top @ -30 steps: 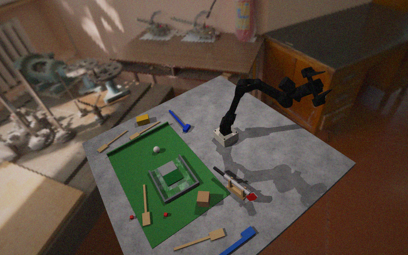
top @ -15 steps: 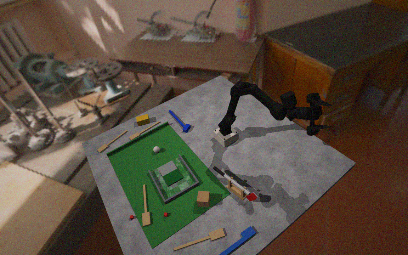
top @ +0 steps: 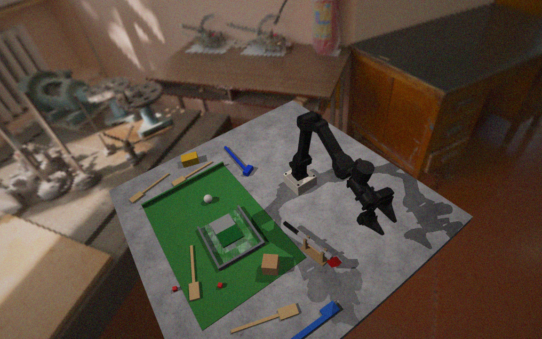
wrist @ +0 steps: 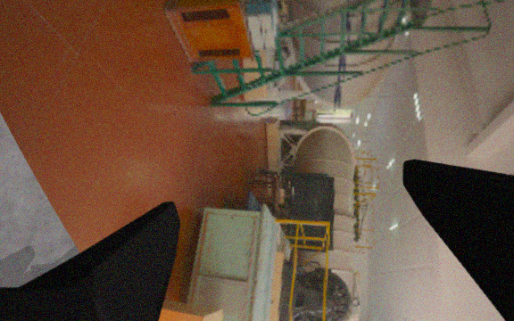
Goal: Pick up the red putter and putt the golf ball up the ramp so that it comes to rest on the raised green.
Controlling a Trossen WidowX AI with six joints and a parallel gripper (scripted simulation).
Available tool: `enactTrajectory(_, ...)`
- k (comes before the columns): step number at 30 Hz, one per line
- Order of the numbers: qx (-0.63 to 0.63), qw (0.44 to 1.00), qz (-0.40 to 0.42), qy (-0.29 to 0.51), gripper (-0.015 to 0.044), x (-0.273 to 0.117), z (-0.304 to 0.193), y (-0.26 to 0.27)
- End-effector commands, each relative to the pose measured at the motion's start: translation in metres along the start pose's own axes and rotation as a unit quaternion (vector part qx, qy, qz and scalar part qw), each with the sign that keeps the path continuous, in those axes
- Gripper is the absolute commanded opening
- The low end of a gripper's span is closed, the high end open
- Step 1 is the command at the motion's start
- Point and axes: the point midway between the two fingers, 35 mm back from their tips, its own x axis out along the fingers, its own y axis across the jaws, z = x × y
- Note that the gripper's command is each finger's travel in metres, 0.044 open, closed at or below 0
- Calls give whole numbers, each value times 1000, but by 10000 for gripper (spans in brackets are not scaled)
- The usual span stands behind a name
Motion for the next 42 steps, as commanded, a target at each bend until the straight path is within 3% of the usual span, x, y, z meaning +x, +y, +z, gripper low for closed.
enactTrajectory(1,60,993,97,31,440,-9,-55,49)
enactTrajectory(11,257,906,310,130,440,-85,-160,166)
enactTrajectory(23,546,652,465,244,440,-230,-191,253)
enactTrajectory(42,550,647,467,245,440,-226,-187,278)
